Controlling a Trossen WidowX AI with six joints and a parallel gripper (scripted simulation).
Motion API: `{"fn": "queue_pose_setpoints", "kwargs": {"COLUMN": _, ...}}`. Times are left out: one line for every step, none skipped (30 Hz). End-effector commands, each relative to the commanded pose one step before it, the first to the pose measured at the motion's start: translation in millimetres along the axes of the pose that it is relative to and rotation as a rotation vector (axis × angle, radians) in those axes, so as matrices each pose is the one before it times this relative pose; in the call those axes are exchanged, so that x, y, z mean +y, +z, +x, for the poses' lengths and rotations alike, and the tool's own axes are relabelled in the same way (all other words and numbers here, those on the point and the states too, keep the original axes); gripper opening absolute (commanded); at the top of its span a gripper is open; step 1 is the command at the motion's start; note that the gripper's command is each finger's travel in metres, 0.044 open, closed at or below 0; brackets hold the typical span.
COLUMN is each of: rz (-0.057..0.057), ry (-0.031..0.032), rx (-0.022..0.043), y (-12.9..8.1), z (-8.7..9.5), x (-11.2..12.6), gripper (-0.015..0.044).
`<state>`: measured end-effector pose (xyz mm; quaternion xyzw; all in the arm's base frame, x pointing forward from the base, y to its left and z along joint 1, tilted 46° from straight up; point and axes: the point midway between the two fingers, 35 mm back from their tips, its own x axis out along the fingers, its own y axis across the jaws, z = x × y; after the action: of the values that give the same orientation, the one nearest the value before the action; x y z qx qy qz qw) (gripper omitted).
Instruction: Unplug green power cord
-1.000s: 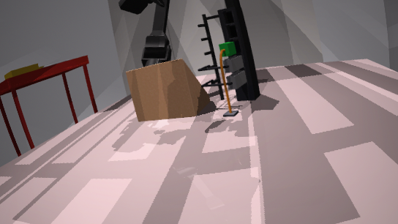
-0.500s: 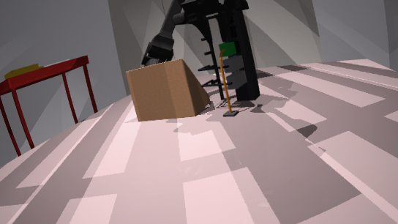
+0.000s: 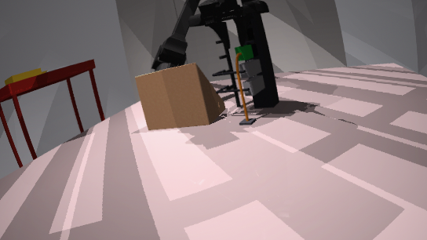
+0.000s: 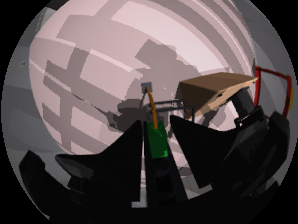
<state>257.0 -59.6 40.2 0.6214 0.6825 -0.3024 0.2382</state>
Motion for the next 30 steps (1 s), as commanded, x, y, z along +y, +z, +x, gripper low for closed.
{"fn": "queue_pose_setpoints", "kwargs": {"rz": 0.0033, "ry": 0.00301, "rx": 0.00307, "y": -8.84, "z": -0.56, "x": 0.21, "gripper": 0.0160}}
{"fn": "queue_pose_setpoints", "kwargs": {"rz": 0.0000, "ry": -0.00001, "rx": 0.00006, "y": -1.60, "z": 0.00, "x": 0.00, "gripper": 0.0160}}
{"fn": "queue_pose_setpoints", "kwargs": {"rz": 0.0000, "ry": -0.00002, "rx": 0.00007, "y": -1.60, "z": 0.00, "x": -0.01, "gripper": 0.0160}}
{"fn": "queue_pose_setpoints", "kwargs": {"rz": 0.0000, "ry": -0.00002, "rx": 0.00007, "y": -1.60, "z": 0.01, "x": -0.02, "gripper": 0.0160}}
{"fn": "queue_pose_setpoints", "kwargs": {"rz": 0.0000, "ry": -0.00002, "rx": 0.00008, "y": -1.60, "z": 0.01, "x": -0.03, "gripper": 0.0160}}
{"fn": "queue_pose_setpoints", "kwargs": {"rz": 0.0000, "ry": -0.00003, "rx": 0.00009, "y": -1.60, "z": 0.01, "x": -0.03, "gripper": 0.0160}}
{"fn": "queue_pose_setpoints", "kwargs": {"rz": 0.0000, "ry": -0.00003, "rx": 0.00010, "y": -1.60, "z": 0.02, "x": -0.04, "gripper": 0.0160}}
{"fn": "queue_pose_setpoints", "kwargs": {"rz": 0.0000, "ry": -0.00003, "rx": 0.00011, "y": -1.60, "z": 0.02, "x": -0.05, "gripper": 0.0160}}
{"fn": "queue_pose_setpoints", "kwargs": {"rz": 0.0000, "ry": -0.00003, "rx": 0.00012, "y": -1.60, "z": 0.02, "x": -0.06, "gripper": 0.0160}}
{"fn": "queue_pose_setpoints", "kwargs": {"rz": 0.0000, "ry": -0.00004, "rx": 0.00012, "y": -1.60, "z": 0.03, "x": -0.07, "gripper": 0.0160}}
{"fn": "queue_pose_setpoints", "kwargs": {"rz": 0.0000, "ry": -0.00004, "rx": 0.00013, "y": -1.60, "z": 0.03, "x": -0.07, "gripper": 0.0160}}
{"fn": "queue_pose_setpoints", "kwargs": {"rz": 0.0000, "ry": -0.00004, "rx": 0.00014, "y": -1.60, "z": 0.03, "x": -0.08, "gripper": 0.0160}}
{"fn": "queue_pose_setpoints", "kwargs": {"rz": 0.0000, "ry": -0.00005, "rx": 0.00015, "y": -1.60, "z": 0.04, "x": -0.09, "gripper": 0.0160}}
{"fn": "queue_pose_setpoints", "kwargs": {"rz": 0.0000, "ry": -0.00005, "rx": 0.00016, "y": -1.60, "z": 0.04, "x": -0.10, "gripper": 0.0160}}
{"fn": "queue_pose_setpoints", "kwargs": {"rz": 0.0000, "ry": -0.00005, "rx": 0.00016, "y": -1.60, "z": 0.04, "x": -0.11, "gripper": 0.0160}}
{"fn": "queue_pose_setpoints", "kwargs": {"rz": 0.0000, "ry": -0.00005, "rx": 0.00014, "y": -1.28, "z": 0.04, "x": -0.09, "gripper": 0.0160}}
{"fn": "queue_pose_setpoints", "kwargs": {"rz": 0.0000, "ry": -0.00003, "rx": 0.00009, "y": -0.78, "z": 0.02, "x": -0.06, "gripper": 0.0160}}
{"fn": "queue_pose_setpoints", "kwargs": {"rz": 0.0000, "ry": -0.00001, "rx": 0.00003, "y": -0.26, "z": 0.01, "x": -0.02, "gripper": 0.0160}}
{"fn": "queue_pose_setpoints", "kwargs": {"rz": 0.0000, "ry": 0.00000, "rx": 0.00000, "y": 0.00, "z": 0.00, "x": 0.00, "gripper": 0.0160}}
{"fn": "queue_pose_setpoints", "kwargs": {"rz": 0.0000, "ry": 0.00000, "rx": 0.00000, "y": 0.00, "z": 0.00, "x": 0.00, "gripper": 0.0160}}
{"fn": "queue_pose_setpoints", "kwargs": {"rz": 0.0000, "ry": 0.00000, "rx": 0.00000, "y": 0.00, "z": 0.24, "x": 0.01, "gripper": 0.0160}}
{"fn": "queue_pose_setpoints", "kwargs": {"rz": 0.0000, "ry": 0.00001, "rx": 0.00000, "y": 0.00, "z": 0.49, "x": 0.01, "gripper": 0.0160}}
{"fn": "queue_pose_setpoints", "kwargs": {"rz": 0.0000, "ry": 0.00001, "rx": 0.00000, "y": 0.00, "z": 0.67, "x": 0.01, "gripper": 0.0160}}
{"fn": "queue_pose_setpoints", "kwargs": {"rz": 0.0000, "ry": 0.00001, "rx": 0.00001, "y": 0.00, "z": 0.86, "x": 0.02, "gripper": 0.0160}}
{"fn": "queue_pose_setpoints", "kwargs": {"rz": 0.0000, "ry": 0.00001, "rx": 0.00001, "y": 0.00, "z": 1.09, "x": 0.02, "gripper": 0.0160}}
{"fn": "queue_pose_setpoints", "kwargs": {"rz": 0.0000, "ry": 0.00001, "rx": 0.00002, "y": 0.00, "z": 1.33, "x": 0.01, "gripper": 0.0160}}
{"fn": "queue_pose_setpoints", "kwargs": {"rz": 0.0000, "ry": 0.00001, "rx": 0.00003, "y": -0.01, "z": 1.55, "x": 0.01, "gripper": 0.0160}}
{"fn": "queue_pose_setpoints", "kwargs": {"rz": 0.0000, "ry": 0.00001, "rx": 0.00004, "y": -0.01, "z": 1.64, "x": 0.00, "gripper": 0.0160}}
{"fn": "queue_pose_setpoints", "kwargs": {"rz": 0.0000, "ry": 0.00001, "rx": 0.00005, "y": -0.01, "z": 1.65, "x": -0.01, "gripper": 0.0160}}
{"fn": "queue_pose_setpoints", "kwargs": {"rz": 0.0000, "ry": 0.00000, "rx": 0.00005, "y": -0.01, "z": 1.36, "x": -0.02, "gripper": 0.0160}}
